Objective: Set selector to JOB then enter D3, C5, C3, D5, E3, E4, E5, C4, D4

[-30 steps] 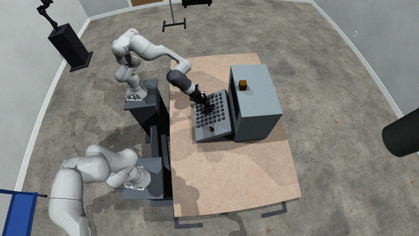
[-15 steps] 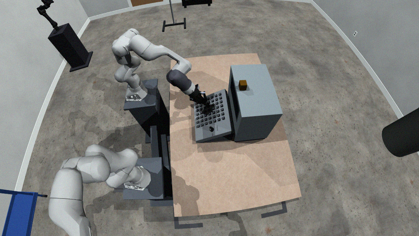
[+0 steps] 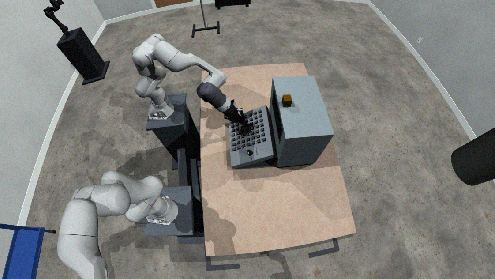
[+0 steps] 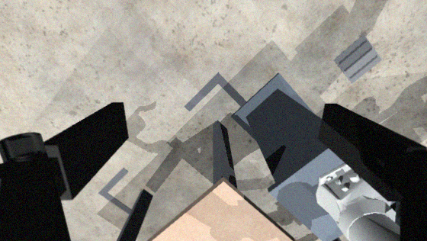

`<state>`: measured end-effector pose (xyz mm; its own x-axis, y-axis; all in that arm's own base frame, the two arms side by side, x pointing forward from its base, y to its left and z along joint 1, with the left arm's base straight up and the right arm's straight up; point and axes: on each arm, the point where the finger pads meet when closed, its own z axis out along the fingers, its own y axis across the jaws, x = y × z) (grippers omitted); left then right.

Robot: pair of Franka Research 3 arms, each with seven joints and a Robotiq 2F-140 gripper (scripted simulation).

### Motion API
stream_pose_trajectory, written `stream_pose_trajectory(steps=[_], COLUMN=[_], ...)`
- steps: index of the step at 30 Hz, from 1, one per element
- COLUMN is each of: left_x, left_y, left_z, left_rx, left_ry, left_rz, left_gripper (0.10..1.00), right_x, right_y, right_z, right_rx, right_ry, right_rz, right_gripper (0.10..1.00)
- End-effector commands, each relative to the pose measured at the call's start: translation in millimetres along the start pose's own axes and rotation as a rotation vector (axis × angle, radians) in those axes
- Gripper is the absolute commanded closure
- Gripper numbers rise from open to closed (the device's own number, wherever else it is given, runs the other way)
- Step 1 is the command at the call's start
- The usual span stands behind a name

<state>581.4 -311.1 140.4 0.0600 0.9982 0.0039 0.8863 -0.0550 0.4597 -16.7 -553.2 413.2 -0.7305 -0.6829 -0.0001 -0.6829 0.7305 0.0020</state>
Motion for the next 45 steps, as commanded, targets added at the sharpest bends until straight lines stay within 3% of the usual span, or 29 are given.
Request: stream_pose_trajectory(steps=[1, 26, 45], left_x=[-0.7, -0.7, -0.6], left_y=[2.2, 2.2, 2.0], left_z=[0.2, -1.5, -25.7], left_rx=[-0.005, -0.005, -0.005], left_ry=[-0.002, -0.002, -0.002], left_rz=[-0.004, -0.004, -0.004], left_gripper=[0.999, 0.999, 0.999], right_x=[0.5, 0.5, 0.5], right_y=[-1.0, -1.0, -1.0], right_z=[0.3, 0.3, 0.3], right_rx=[0.002, 0.002, 0.002], right_ry=[0.000, 0.000, 0.000], right_rz=[-0.004, -0.004, -0.004], right_gripper=[0.098, 0.098, 0.098])
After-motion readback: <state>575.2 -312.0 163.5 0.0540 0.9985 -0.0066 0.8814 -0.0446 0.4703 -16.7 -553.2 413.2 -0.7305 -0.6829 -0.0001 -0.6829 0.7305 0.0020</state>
